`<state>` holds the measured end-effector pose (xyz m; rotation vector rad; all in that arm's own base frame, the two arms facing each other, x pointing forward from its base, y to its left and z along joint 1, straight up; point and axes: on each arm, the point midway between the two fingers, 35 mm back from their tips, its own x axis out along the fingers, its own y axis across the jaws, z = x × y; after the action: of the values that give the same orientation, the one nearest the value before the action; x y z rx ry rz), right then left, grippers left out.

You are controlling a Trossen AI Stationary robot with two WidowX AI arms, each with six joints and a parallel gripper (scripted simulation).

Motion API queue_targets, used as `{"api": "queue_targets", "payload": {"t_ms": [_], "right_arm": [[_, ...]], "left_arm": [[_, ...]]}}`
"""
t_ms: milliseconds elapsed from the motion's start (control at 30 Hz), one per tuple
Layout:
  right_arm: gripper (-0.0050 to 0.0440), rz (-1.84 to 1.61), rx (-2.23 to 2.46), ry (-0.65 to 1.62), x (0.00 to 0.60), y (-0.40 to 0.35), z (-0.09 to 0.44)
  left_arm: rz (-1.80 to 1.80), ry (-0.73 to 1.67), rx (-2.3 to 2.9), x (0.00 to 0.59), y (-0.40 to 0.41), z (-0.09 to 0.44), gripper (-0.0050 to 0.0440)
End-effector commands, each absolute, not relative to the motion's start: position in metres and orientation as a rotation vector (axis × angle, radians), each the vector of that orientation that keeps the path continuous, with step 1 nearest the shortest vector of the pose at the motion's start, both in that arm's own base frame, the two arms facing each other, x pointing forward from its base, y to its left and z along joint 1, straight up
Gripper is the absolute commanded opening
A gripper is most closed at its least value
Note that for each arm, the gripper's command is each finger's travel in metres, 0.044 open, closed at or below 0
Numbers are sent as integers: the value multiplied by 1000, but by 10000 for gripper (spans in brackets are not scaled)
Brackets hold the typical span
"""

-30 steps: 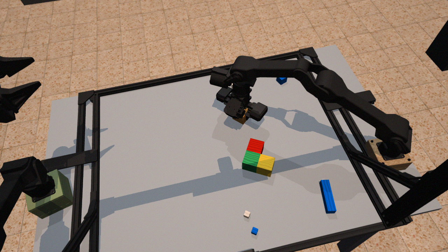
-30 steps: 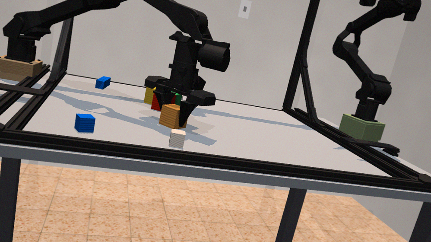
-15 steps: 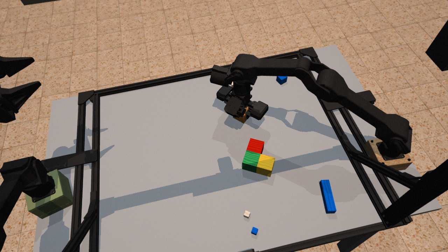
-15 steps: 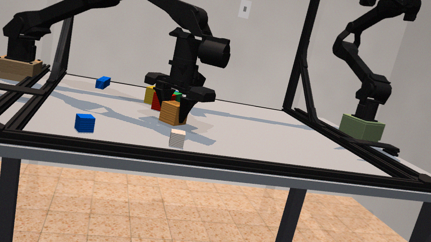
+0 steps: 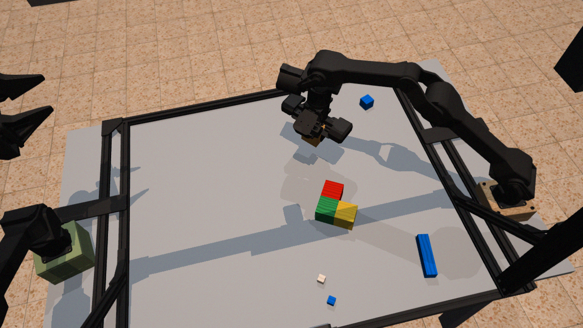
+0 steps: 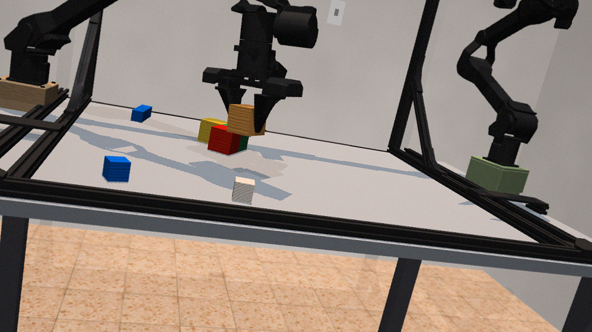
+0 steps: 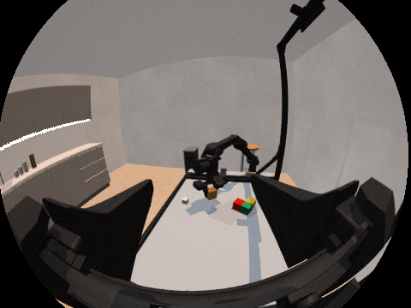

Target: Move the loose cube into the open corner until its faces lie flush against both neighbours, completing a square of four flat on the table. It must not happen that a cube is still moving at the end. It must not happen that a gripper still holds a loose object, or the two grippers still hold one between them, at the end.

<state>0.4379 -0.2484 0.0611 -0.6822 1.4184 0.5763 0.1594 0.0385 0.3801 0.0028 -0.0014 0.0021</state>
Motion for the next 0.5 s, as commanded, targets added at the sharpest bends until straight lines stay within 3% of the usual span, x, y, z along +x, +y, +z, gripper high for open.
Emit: {"api": "queue_targets", "payload": {"t_ms": [0, 467], "right_arm": [[0, 581, -694, 1417, 437, -238, 68], [0, 641, -728, 1412, 427, -197, 74]], "left_arm": [[0, -1, -1, 159, 38, 380, 400], [0, -1, -1, 159, 38, 380, 400]]}}
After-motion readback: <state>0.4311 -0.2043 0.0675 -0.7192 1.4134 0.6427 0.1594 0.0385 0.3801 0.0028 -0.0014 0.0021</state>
